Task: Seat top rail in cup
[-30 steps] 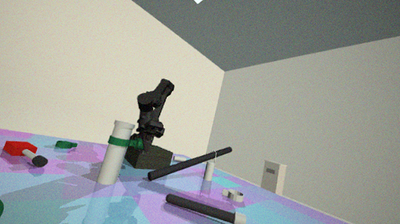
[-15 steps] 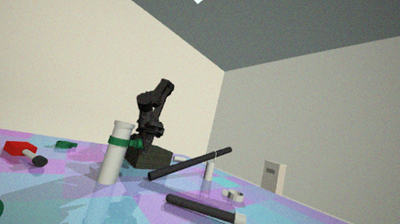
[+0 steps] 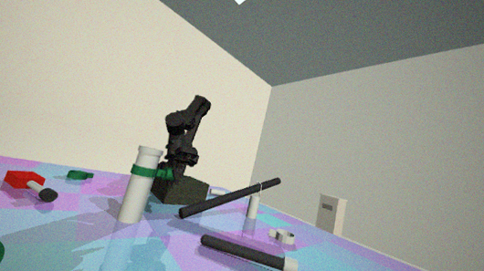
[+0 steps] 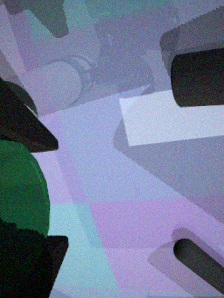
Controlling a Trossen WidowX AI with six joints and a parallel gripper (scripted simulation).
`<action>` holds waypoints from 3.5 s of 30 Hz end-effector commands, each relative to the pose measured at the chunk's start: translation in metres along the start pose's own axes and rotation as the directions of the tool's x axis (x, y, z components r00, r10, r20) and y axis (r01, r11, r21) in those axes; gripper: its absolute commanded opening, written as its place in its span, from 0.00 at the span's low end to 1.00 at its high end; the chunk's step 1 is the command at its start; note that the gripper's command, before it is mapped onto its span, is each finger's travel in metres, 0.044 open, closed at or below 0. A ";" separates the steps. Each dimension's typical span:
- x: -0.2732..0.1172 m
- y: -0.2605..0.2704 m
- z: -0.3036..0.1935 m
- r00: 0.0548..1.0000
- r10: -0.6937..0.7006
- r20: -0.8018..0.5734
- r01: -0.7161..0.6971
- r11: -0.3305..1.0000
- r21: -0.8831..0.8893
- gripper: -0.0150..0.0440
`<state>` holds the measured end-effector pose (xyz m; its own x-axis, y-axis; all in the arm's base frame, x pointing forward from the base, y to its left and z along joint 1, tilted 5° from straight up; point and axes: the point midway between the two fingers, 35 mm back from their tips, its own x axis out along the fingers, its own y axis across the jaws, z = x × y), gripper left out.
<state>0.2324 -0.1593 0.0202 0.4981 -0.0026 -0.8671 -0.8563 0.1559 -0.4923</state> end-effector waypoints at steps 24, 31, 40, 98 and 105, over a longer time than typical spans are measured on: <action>-0.036 -0.024 0.048 1.000 -0.003 0.013 0.001 0.995 0.101 1.00; -0.064 -0.044 0.090 0.999 0.003 0.036 -0.023 0.819 0.574 1.00; -0.110 -0.052 0.143 0.998 0.001 0.069 -0.066 0.295 0.953 1.00; 0.012 0.002 0.201 0.871 0.491 0.014 -0.491 0.871 -0.005 1.00; 0.021 0.006 0.201 0.871 0.491 0.014 -0.491 0.871 -0.005 1.00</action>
<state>0.2654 0.0410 0.0191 0.0167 0.0936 -0.9955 -0.9916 0.1291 -0.0045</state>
